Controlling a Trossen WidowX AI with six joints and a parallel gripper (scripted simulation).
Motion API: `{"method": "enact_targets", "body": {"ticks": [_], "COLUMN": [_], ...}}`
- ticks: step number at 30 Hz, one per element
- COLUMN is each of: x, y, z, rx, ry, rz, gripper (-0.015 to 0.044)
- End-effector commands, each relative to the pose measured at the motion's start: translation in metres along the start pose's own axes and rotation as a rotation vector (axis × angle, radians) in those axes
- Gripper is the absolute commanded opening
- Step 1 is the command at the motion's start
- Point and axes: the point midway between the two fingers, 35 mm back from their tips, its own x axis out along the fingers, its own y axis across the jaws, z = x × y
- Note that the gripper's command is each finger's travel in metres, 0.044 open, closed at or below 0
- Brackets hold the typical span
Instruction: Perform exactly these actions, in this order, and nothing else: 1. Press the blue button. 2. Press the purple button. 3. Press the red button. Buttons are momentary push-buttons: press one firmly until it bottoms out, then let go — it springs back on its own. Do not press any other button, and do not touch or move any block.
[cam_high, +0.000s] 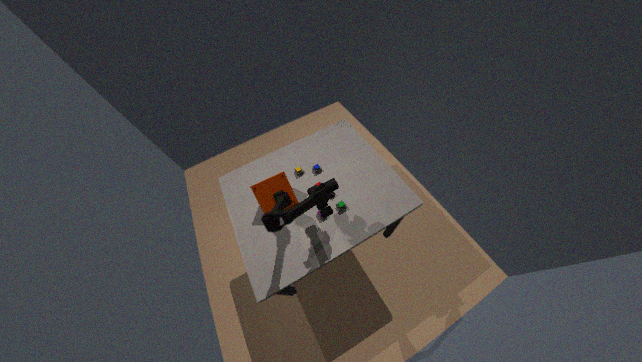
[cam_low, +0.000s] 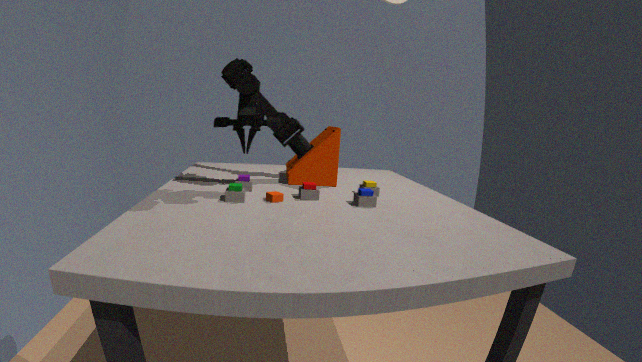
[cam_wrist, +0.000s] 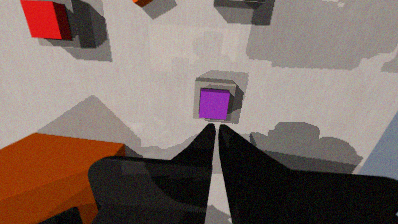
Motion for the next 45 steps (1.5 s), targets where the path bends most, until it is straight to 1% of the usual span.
{"method": "enact_targets", "body": {"ticks": [1, 7, 27, 45], "x": [0.036, 0.039, 0.071, 0.072], "y": [-0.003, -0.003, -0.004, -0.004], "z": [-0.005, -0.006, -0.006, -0.006], "rx": [-0.004, -0.004, -0.004, -0.004], "ry": [0.007, 0.007, 0.007, 0.007], "rz": [-0.014, -0.015, -0.017, -0.018], "gripper": [0.0020, 0.0020, 0.0020, 0.0020]}}
